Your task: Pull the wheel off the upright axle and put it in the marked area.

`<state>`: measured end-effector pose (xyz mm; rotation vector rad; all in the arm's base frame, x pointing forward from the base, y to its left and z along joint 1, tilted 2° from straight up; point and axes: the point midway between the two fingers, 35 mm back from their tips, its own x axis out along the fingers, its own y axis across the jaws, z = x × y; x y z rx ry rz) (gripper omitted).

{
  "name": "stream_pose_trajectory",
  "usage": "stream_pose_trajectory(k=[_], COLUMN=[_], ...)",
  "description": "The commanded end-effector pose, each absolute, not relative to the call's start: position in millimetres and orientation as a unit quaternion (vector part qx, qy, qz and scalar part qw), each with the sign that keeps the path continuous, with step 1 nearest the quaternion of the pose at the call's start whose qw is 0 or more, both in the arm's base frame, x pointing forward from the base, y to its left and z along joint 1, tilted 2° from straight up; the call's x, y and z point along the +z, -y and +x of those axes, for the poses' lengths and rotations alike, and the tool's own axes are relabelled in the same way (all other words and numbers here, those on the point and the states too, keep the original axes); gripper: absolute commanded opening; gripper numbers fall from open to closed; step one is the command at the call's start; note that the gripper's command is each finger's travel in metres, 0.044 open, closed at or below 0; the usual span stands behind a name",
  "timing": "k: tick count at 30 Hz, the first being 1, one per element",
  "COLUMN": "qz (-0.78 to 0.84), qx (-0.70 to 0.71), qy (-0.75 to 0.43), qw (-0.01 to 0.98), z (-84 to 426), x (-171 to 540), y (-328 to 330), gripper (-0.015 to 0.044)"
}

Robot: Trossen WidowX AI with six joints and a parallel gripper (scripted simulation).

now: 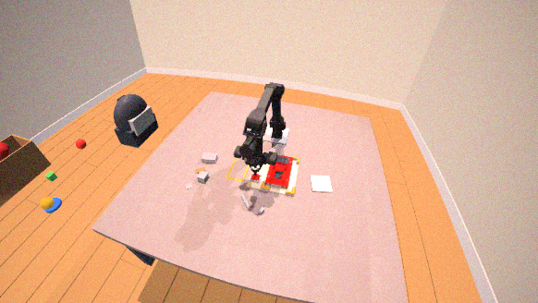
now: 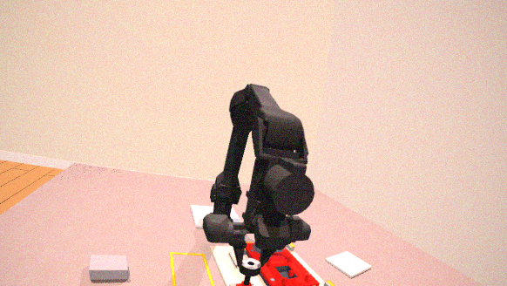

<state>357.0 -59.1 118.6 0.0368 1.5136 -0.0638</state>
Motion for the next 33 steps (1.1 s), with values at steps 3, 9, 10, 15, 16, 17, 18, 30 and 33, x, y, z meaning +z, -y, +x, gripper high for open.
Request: stream_pose_trajectory(k=[3, 9, 10, 15, 16, 17, 18, 30, 33], qz=[0.018, 0.018, 0.018, 0.016, 0.016, 0.016, 0.016, 0.015, 0.015], qx=[-0.029, -0.029, -0.029, -0.030, -0.030, -0.030, -0.030, -0.032, -0.032], qy=[-0.686, -0.686, -0.686, -0.686, -0.687, -0.687, -0.687, -0.688, -0.688], qw=[0.727, 0.727, 0.727, 0.726, 0.726, 0.726, 0.726, 0.725, 0.725], z=[357, 355, 355, 346, 343, 340, 337, 294, 288], x=[129, 153, 154, 149, 149, 149, 150, 152, 152], y=[59, 59, 59, 77, 82, 87, 92, 145, 151], gripper=[0.0000, 0.0000, 0.0000, 0.0000, 0.0000, 0.0000, 0.0000, 0.0000, 0.0000])
